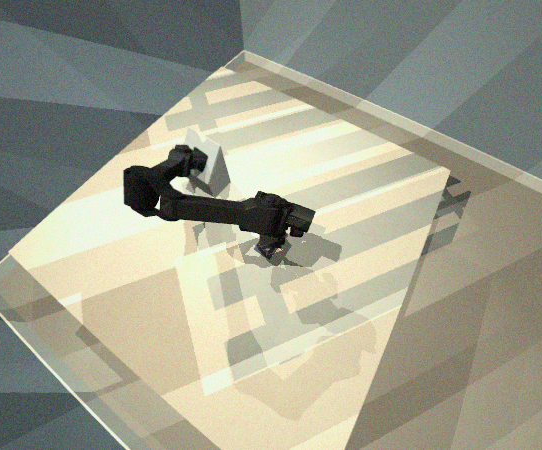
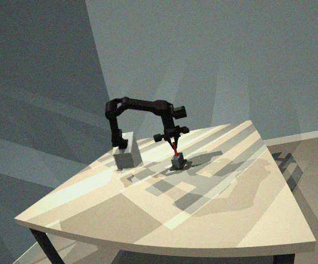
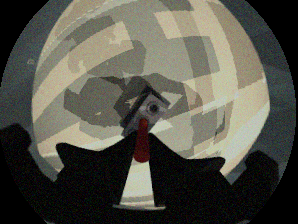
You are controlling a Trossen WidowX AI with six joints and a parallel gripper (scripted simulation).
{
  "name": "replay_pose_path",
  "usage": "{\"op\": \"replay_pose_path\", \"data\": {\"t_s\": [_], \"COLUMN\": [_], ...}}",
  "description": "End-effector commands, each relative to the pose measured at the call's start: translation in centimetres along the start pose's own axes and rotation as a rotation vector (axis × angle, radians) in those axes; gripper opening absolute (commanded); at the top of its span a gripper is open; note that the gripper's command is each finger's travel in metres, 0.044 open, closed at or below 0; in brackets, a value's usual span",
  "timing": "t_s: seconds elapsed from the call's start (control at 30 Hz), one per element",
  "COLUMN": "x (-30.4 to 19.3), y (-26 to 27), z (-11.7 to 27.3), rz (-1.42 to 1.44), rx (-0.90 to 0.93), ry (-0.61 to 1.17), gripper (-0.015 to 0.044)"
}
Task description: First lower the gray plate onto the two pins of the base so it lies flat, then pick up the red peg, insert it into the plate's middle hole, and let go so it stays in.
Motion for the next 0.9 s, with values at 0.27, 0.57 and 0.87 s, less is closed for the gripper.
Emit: {"op": "replay_pose_path", "data": {"t_s": [0.27, 0.57, 0.87], "x": [0.02, -0.10, -0.13], "y": [0.03, -0.08, -0.04], "z": [0.08, -0.10, -0.21], "rz": [-0.001, -0.001, -0.001], "rx": [0.001, 0.001, 0.001], "ry": [0.000, 0.000, 0.000], "gripper": [0.0000, 0.0000, 0.0000]}}
Point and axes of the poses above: the point midway between the two fingers, 35 mm back from their tips, its own z axis back along the fingers, its own y axis across the jaws, x = y × z, the point moved 8 cm from there along z, back along the fingers, and after that the axes turned 14 degrees about -z, right-handed, at the moved point
